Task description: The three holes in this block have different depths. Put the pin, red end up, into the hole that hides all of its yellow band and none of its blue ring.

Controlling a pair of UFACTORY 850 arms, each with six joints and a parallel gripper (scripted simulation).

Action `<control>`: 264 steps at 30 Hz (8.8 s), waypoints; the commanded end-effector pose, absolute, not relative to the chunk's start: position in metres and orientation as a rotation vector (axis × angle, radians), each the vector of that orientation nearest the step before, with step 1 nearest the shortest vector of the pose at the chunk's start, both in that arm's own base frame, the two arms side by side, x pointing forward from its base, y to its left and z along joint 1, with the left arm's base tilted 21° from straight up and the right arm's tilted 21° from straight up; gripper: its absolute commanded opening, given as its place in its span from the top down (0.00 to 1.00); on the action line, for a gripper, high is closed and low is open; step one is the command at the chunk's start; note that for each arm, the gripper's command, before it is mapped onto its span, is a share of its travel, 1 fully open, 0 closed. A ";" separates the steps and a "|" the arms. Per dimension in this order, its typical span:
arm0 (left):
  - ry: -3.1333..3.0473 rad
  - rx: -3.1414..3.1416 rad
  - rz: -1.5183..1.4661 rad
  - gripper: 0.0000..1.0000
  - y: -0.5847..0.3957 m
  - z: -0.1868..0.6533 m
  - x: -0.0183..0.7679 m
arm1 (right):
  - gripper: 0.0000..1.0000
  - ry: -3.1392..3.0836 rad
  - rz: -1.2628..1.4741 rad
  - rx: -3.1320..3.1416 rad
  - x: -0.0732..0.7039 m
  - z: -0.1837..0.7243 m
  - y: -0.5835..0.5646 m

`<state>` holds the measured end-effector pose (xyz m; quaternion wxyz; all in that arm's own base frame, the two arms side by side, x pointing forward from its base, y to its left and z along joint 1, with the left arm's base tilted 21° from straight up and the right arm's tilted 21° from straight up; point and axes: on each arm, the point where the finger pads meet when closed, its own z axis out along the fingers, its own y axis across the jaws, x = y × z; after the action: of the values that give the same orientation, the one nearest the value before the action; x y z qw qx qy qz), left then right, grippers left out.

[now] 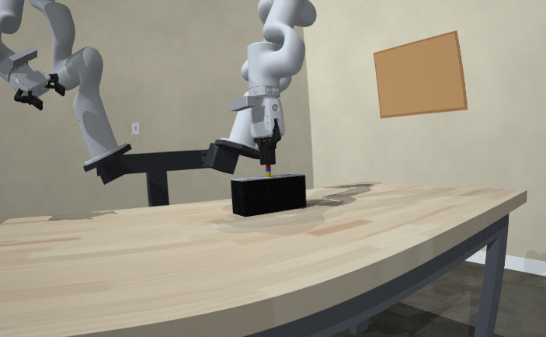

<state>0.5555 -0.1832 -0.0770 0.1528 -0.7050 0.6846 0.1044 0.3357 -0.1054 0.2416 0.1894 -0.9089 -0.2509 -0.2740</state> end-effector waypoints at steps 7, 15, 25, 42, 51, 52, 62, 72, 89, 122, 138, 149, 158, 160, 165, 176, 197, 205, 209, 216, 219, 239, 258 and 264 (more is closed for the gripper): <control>1.964 -2.022 0.298 1.00 -0.184 -0.077 0.556 | 0.00 -0.707 -0.772 -2.555 0.336 0.242 -0.106; 1.964 -2.022 0.298 1.00 -0.184 -0.077 0.556 | 0.00 -0.707 -0.772 -2.555 0.336 0.242 -0.106; 1.963 -2.022 0.298 1.00 -0.184 -0.076 0.557 | 0.00 -0.707 -0.772 -2.555 0.336 0.242 -0.106; 1.964 -2.022 0.299 0.00 -0.183 -0.076 0.556 | 0.00 -0.707 -0.772 -2.555 0.336 0.242 -0.106; 1.964 -2.022 0.299 0.00 -0.183 -0.076 0.556 | 0.00 -0.707 -0.772 -2.555 0.336 0.242 -0.106; 1.964 -2.022 0.299 0.00 -0.183 -0.076 0.556 | 0.00 -0.707 -0.772 -2.555 0.336 0.242 -0.106; 1.964 -2.022 0.300 0.00 -0.183 -0.076 0.556 | 0.00 -0.707 -0.772 -2.555 0.336 0.242 -0.106; 1.964 -2.022 0.300 0.00 -0.183 -0.076 0.556 | 0.00 -0.707 -0.772 -2.555 0.336 0.242 -0.106; 1.964 -2.022 0.300 0.00 -0.188 -0.065 0.555 | 0.00 -0.707 -0.772 -2.555 0.336 0.242 -0.106; 1.964 -2.022 0.300 0.00 -0.192 -0.054 0.554 | 0.00 -0.707 -0.772 -2.555 0.336 0.242 -0.106; 1.964 -2.022 0.300 0.00 -0.196 -0.043 0.554 | 0.00 -0.707 -0.772 -2.555 0.336 0.242 -0.106; 1.964 -2.022 0.300 0.00 -0.201 -0.030 0.554 | 0.00 -0.707 -0.772 -2.555 0.336 0.242 -0.106; 1.964 -2.022 0.301 0.00 -0.219 0.017 0.551 | 0.00 -0.707 -0.772 -2.555 0.336 0.242 -0.106; 1.964 -2.022 0.301 0.00 -0.219 0.017 0.551 | 0.00 -0.707 -0.772 -2.555 0.336 0.242 -0.106; 1.964 -2.022 0.301 0.00 -0.219 0.017 0.551 | 0.00 -0.707 -0.772 -2.555 0.336 0.242 -0.106; 1.964 -2.022 0.302 0.00 -0.219 0.016 0.551 | 0.00 -0.707 -0.772 -2.555 0.336 0.242 -0.106; 1.964 -2.022 0.302 0.00 -0.219 0.016 0.551 | 0.00 -0.707 -0.772 -2.555 0.336 0.242 -0.106; 1.964 -2.022 0.302 0.00 -0.219 0.016 0.551 | 0.00 -0.707 -0.772 -2.555 0.336 0.242 -0.106; 1.964 -2.022 0.302 0.00 -0.219 0.016 0.551 | 0.00 -0.707 -0.772 -2.555 0.336 0.242 -0.106; 1.964 -2.022 0.302 0.00 -0.219 0.016 0.551 | 0.00 -0.707 -0.772 -2.555 0.336 0.242 -0.106; 1.964 -2.022 0.302 0.00 -0.219 0.016 0.551 | 0.00 -0.707 -0.772 -2.555 0.336 0.242 -0.106; 1.964 -2.022 0.302 0.00 -0.200 -0.034 0.552 | 0.00 -0.707 -0.772 -2.555 0.336 0.242 -0.106; 1.964 -2.022 0.301 0.00 -0.186 -0.071 0.554 | 0.00 -0.707 -0.772 -2.555 0.336 0.242 -0.106; 1.964 -2.022 0.300 1.00 -0.186 -0.071 0.554 | 0.00 -0.707 -0.772 -2.555 0.336 0.242 -0.106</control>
<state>0.5534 -0.1856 -0.0718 0.1524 -0.7050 0.6846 0.1055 0.3357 -0.1054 0.2416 0.1894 -0.9089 -0.2509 -0.2740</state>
